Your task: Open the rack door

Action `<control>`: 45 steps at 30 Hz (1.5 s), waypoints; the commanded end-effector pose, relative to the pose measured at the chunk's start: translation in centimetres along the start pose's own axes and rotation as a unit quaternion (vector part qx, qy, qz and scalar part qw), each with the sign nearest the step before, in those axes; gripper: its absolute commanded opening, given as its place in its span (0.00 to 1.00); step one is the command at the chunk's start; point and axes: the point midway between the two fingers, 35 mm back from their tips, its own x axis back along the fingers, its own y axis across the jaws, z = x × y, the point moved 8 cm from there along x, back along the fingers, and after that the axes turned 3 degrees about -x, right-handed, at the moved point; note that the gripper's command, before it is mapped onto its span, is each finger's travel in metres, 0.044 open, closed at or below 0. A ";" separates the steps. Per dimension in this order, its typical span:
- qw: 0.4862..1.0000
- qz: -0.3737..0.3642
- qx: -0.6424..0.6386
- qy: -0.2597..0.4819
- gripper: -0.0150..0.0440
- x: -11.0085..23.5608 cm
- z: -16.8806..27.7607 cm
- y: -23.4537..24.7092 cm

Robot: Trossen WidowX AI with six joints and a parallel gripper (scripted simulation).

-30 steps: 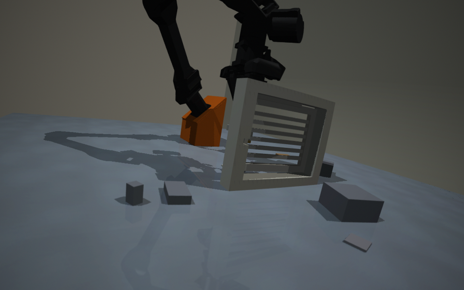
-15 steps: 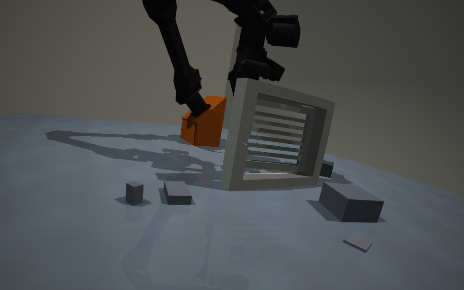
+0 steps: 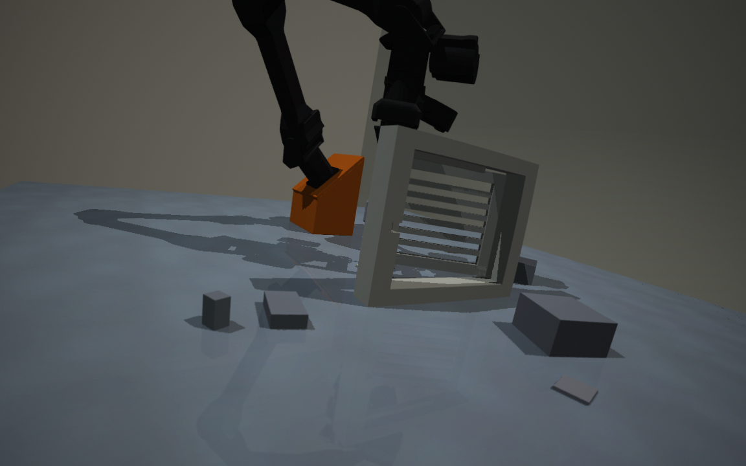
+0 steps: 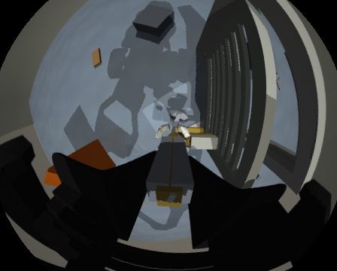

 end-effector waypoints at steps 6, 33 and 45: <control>0.997 0.001 -0.073 -0.003 0.30 0.0 -0.4 1.8; 0.965 -0.001 -0.262 -0.004 0.30 0.0 -3.1 7.4; 0.937 -0.002 -0.350 -0.004 0.30 0.0 -5.1 9.7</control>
